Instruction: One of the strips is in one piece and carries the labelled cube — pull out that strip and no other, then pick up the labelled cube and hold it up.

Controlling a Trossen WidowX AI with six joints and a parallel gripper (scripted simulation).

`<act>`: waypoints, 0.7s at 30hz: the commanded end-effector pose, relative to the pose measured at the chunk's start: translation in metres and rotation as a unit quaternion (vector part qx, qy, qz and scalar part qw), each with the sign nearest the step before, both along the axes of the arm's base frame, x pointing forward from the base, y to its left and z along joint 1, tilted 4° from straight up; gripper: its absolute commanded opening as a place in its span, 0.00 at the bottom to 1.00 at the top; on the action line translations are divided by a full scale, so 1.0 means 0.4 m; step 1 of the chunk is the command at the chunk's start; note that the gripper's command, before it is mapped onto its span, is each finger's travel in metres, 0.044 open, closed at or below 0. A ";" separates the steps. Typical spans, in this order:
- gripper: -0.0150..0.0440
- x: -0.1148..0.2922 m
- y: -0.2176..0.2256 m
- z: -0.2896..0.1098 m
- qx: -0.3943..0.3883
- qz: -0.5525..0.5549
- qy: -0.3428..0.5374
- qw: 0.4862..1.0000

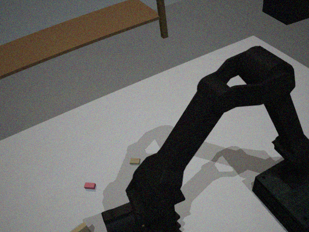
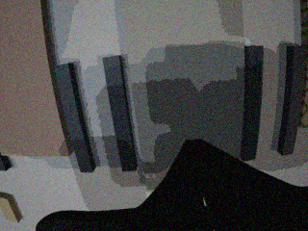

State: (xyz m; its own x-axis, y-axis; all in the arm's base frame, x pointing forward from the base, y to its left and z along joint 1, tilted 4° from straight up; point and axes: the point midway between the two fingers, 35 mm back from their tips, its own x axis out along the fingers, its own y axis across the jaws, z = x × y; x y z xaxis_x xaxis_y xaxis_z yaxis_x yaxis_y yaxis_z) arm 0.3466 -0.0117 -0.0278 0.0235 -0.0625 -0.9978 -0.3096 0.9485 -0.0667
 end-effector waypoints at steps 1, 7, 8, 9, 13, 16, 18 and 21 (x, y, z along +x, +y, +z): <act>0.25 -0.031 -0.008 -0.011 -0.001 0.000 0.012 1.000; 0.25 -0.052 -0.015 -0.011 -0.001 0.000 0.012 1.000; 0.25 -0.056 -0.016 -0.011 -0.001 0.000 0.012 1.000; 0.25 -0.059 -0.018 -0.011 -0.001 0.000 0.012 1.000; 0.25 -0.073 -0.022 -0.011 -0.001 0.000 0.012 1.000; 0.25 -0.084 -0.025 -0.011 -0.001 0.000 0.012 1.000; 0.25 -0.090 -0.028 -0.011 -0.002 0.000 0.013 1.000; 0.25 -0.100 -0.031 -0.011 -0.002 0.000 0.013 1.000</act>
State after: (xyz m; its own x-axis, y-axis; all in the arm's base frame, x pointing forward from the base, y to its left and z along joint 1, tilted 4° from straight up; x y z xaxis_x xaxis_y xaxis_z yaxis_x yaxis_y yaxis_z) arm 0.3181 -0.0214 -0.0277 0.0234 -0.0633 -0.9977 -0.3101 0.9483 -0.0674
